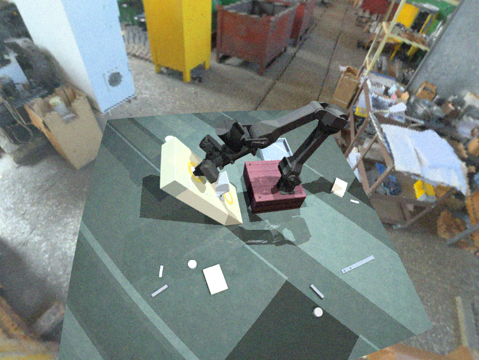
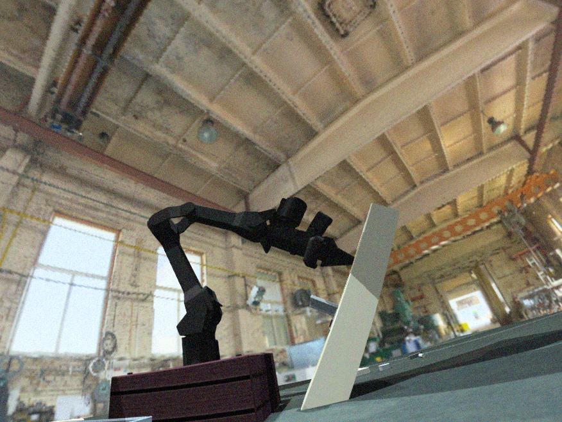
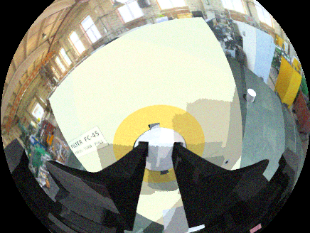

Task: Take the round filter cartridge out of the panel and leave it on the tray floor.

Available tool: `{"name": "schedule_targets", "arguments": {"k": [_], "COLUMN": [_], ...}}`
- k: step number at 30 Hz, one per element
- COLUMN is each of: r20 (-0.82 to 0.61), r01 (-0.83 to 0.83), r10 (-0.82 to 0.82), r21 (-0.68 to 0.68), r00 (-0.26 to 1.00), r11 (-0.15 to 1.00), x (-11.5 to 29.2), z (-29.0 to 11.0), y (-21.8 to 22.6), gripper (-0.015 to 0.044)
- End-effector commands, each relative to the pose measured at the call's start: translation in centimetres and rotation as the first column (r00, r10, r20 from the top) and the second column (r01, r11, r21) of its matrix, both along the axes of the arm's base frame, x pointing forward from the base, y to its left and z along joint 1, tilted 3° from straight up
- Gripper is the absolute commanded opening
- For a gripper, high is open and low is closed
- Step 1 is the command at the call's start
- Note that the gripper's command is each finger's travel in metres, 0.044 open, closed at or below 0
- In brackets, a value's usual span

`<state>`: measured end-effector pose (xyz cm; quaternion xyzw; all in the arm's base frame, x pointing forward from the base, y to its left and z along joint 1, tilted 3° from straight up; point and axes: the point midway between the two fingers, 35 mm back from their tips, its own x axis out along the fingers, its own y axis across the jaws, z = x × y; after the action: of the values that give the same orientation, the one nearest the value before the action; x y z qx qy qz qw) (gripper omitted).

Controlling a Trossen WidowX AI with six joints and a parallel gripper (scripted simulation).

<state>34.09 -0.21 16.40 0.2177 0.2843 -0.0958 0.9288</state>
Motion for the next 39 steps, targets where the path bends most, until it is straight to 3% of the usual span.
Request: {"name": "schedule_targets", "arguments": {"k": [1,12,25,39], "r20": [-0.005,-0.004,-0.001,-0.026], "r01": [-0.007,-0.007,0.003,0.234], "r10": [0.007,0.007,-0.003,-0.241], "r21": [0.000,0.000,0.005,0.351], "r00": [1.000,1.000,1.000,0.970], "r11": [1.000,1.000,1.000,0.907], "x": [0.27,0.52,0.25,0.56], "z": [-0.29,-0.46,-0.21,-0.49], "y": [0.08,0.06,-0.01,0.05], "gripper": [0.0112,0.0112,0.0000,0.0000]}}
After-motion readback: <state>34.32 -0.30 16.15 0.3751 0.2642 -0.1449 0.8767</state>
